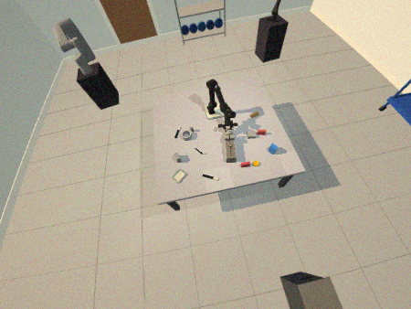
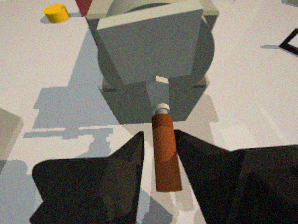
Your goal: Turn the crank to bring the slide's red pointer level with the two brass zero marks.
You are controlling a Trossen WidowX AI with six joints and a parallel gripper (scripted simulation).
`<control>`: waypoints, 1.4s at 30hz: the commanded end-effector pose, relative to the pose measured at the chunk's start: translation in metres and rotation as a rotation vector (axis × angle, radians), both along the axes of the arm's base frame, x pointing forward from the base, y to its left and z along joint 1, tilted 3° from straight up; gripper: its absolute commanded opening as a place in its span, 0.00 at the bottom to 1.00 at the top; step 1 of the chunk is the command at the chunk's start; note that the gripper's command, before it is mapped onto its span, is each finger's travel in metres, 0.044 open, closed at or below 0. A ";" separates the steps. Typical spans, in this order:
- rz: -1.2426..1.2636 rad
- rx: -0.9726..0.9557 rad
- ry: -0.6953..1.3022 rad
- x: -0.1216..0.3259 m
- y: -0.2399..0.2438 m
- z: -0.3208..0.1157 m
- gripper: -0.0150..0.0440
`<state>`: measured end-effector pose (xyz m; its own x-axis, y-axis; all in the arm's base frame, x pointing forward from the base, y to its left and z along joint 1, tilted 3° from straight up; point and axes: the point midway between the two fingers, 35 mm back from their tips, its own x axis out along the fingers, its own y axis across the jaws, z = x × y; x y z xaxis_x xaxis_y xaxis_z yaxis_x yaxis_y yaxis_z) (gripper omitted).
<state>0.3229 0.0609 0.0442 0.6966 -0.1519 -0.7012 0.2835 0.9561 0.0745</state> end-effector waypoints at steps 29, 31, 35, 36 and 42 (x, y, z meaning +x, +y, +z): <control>-0.005 -0.001 0.001 0.004 0.012 0.000 0.25; -0.005 -0.001 0.001 0.004 0.013 0.001 0.25; -0.005 0.000 0.001 0.005 0.015 0.001 0.25; -0.005 0.000 0.001 0.005 0.015 0.002 0.25; -0.005 0.000 0.001 0.005 0.017 0.003 0.25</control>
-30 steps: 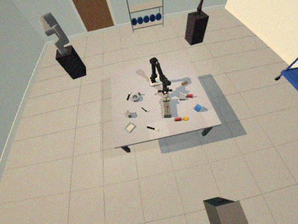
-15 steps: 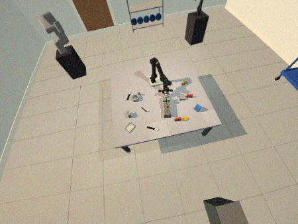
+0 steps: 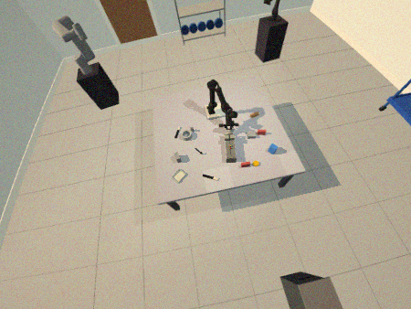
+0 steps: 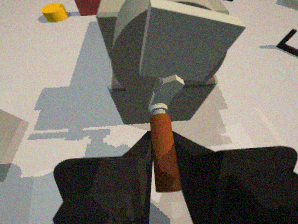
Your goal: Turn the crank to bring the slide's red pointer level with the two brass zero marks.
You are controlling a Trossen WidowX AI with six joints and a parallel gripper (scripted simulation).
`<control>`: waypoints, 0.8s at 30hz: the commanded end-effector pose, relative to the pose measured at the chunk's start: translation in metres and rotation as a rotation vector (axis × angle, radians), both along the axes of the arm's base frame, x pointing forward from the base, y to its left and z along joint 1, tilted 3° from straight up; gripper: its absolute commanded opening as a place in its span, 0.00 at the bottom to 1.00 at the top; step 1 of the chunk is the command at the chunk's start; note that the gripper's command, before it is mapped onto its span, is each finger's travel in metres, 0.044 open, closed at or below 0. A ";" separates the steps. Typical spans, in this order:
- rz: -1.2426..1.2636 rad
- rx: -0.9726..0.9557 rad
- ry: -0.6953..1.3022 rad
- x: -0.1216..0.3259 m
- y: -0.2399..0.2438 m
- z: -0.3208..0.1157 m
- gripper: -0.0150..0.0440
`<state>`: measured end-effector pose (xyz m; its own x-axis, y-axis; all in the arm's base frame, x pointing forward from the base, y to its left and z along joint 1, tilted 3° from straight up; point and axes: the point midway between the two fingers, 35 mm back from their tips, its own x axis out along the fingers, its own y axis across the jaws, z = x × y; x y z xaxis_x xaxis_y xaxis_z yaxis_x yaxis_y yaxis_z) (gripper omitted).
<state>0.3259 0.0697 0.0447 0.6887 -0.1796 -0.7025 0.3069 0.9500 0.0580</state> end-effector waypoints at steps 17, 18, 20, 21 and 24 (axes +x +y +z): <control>0.020 0.016 -0.005 0.004 0.012 0.006 0.25; 0.020 0.016 -0.005 0.004 0.012 0.006 0.25; 0.020 0.016 -0.005 0.004 0.012 0.006 0.25; 0.020 0.016 -0.005 0.004 0.013 0.006 0.25; 0.020 0.016 -0.005 0.004 0.013 0.007 0.25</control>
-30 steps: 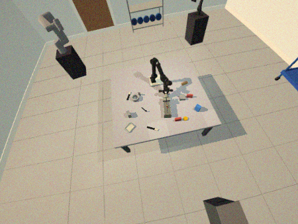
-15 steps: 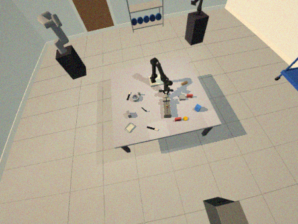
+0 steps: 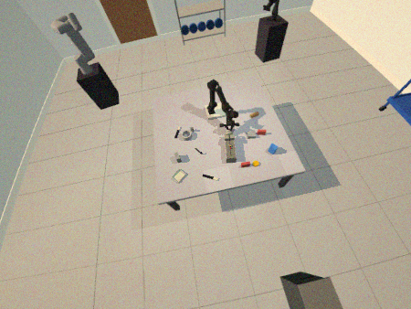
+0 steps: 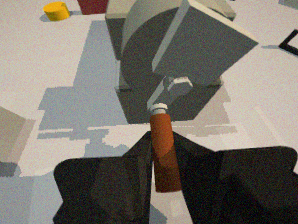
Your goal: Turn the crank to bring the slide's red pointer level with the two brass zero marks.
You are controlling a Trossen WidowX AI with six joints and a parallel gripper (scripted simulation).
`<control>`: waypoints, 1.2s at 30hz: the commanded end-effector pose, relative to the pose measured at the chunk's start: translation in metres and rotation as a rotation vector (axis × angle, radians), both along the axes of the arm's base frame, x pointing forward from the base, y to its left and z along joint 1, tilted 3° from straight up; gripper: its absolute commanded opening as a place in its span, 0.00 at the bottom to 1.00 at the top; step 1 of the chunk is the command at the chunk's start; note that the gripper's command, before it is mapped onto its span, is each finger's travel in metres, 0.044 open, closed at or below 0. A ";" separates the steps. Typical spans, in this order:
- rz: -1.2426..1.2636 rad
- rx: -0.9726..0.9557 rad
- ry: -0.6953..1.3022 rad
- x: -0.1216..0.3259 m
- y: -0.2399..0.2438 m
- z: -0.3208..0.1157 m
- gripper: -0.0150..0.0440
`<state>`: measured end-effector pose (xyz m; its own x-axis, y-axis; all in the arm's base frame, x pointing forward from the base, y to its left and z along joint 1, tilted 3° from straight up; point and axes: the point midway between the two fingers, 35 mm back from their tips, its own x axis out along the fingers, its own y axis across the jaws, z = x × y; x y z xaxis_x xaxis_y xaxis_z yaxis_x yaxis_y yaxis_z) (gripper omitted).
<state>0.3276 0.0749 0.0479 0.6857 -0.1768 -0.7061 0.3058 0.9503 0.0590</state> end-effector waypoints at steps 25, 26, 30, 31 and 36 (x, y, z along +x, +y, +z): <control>0.018 0.014 -0.010 0.004 0.013 0.011 0.25; 0.018 0.014 -0.010 0.004 0.014 0.011 0.25; 0.018 0.014 -0.010 0.004 0.014 0.013 0.25; 0.018 0.014 -0.010 0.004 0.015 0.013 0.25; 0.018 0.014 -0.010 0.004 0.016 0.015 0.25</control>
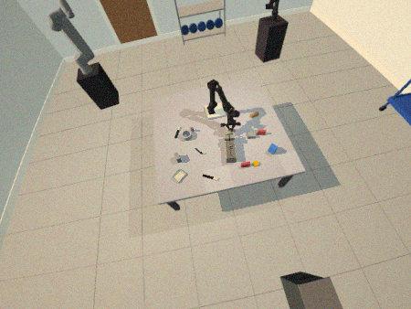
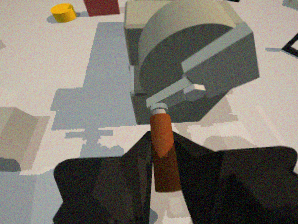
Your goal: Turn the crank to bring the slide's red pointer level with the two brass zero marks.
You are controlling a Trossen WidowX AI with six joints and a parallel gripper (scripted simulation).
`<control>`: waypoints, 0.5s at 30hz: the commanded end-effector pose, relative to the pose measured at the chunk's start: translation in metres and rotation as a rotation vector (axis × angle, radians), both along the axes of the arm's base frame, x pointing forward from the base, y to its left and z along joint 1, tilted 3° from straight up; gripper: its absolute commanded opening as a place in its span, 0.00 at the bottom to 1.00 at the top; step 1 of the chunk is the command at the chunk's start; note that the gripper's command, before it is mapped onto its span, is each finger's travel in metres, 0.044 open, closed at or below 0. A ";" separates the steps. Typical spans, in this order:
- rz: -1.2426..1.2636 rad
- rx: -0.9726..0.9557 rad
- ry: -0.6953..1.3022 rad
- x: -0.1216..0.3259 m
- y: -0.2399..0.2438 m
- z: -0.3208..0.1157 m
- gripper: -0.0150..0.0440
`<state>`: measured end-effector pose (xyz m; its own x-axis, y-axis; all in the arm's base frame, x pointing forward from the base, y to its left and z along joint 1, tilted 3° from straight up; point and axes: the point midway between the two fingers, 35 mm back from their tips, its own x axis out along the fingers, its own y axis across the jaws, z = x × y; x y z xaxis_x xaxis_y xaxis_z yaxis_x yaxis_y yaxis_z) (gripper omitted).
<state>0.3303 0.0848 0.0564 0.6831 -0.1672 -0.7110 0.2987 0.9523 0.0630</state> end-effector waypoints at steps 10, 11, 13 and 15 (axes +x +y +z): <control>0.010 0.009 -0.015 0.002 0.007 0.013 0.25; 0.010 0.009 -0.015 0.002 0.008 0.013 0.25; 0.010 0.009 -0.015 0.002 0.008 0.015 0.25; 0.010 0.009 -0.015 0.002 0.008 0.016 0.25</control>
<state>0.3315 0.0894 0.0646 0.6836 -0.1611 -0.7119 0.2935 0.9537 0.0660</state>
